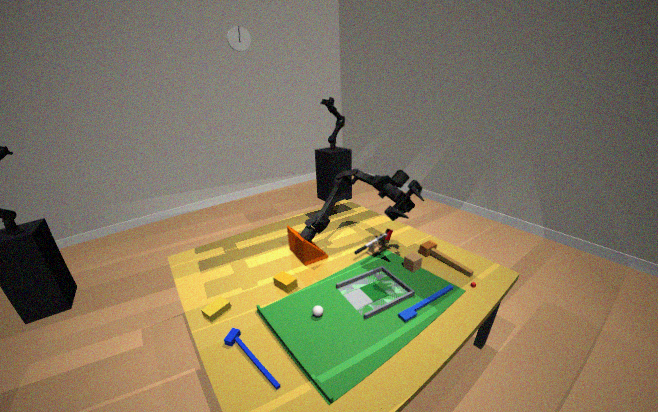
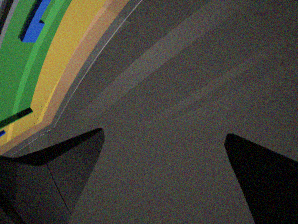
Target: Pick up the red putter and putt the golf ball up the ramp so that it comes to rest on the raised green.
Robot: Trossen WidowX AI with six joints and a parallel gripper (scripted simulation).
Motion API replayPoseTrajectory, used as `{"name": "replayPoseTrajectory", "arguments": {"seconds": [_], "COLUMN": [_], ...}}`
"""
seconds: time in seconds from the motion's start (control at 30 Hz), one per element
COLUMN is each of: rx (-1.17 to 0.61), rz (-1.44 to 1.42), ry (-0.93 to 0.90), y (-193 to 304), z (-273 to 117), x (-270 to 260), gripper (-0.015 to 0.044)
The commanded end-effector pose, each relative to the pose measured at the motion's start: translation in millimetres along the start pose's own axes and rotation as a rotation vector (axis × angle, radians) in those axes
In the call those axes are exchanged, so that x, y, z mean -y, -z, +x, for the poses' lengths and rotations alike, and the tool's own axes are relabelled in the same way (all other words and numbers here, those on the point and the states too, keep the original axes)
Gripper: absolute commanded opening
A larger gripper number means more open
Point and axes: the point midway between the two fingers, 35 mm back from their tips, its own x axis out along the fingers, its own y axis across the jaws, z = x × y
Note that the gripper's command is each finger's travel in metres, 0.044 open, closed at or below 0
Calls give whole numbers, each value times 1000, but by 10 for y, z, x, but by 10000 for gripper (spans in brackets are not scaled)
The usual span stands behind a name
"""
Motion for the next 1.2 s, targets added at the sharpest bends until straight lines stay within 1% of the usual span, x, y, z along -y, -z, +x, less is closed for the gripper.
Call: {"name": "replayPoseTrajectory", "arguments": {"seconds": [0.0, 0.17, 0.37, 0.5, 0.63, 0.7, 0.77, 1.0, 1.17], "rx": [131, 336, 600, 796, 961, 1018, 1037, 1037, 1037], "rz": [-64, -83, 6, 162, 389, 508, 556, 556, 556], "ry": [-221, -511, -820, -1013, -1153, -1196, -1209, -1209, -1209], "y": [-135, -314, -533, -697, -849, -888, -895, -901, -1021], "z": [45, -129, -613, -1084, -1525, -1707, -1781, -1780, -1762], "x": [-629, -1423, -2146, -2457, -2536, -2530, -2528, -2535, -2648], "gripper": [440, 440, 440, 440, 440, 440, 440, 440, 440]}}
